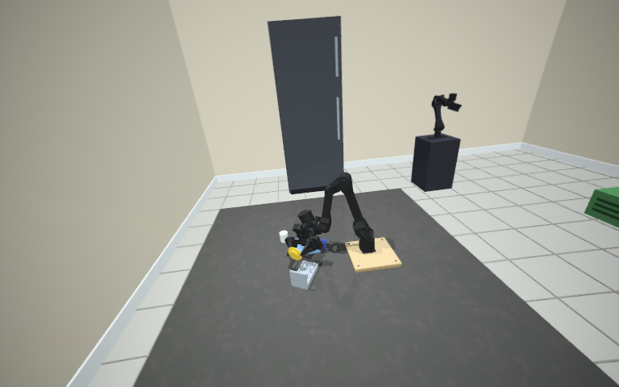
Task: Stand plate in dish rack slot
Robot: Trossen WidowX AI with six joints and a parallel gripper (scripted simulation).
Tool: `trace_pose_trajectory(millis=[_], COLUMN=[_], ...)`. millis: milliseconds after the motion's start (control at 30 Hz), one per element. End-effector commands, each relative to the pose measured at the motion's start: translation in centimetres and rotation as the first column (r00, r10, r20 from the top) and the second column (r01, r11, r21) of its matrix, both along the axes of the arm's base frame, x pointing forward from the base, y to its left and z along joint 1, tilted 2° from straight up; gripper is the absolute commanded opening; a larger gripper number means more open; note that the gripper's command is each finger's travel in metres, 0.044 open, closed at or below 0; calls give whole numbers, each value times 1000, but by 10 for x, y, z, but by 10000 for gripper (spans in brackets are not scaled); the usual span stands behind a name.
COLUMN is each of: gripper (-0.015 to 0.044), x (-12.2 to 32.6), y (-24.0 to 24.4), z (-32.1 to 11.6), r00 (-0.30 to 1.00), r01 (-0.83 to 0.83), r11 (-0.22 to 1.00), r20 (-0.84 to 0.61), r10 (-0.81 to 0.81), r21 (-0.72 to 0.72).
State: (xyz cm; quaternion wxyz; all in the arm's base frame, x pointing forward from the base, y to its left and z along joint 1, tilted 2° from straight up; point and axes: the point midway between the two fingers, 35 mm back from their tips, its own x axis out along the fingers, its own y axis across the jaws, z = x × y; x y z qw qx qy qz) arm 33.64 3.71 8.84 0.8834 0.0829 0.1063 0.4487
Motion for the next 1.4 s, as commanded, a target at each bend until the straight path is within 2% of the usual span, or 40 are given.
trace_pose_trajectory(millis=[0, 400, 733, 1267, 1367], gripper=[0, 0, 0, 0, 0], x=[-16, -55, -56, -50, -49], y=[1, 6, 7, 15, 14], z=[0, 3, 2, -28, -44], r00=[995, 949, 948, 958, 959], r01=[-41, -124, -126, -127, -130], r11=[999, 988, 988, 989, 988], r20=[86, 281, 283, 248, 244], r10=[42, 145, 147, 142, 146], r21=[-19, -90, -91, -76, -82])
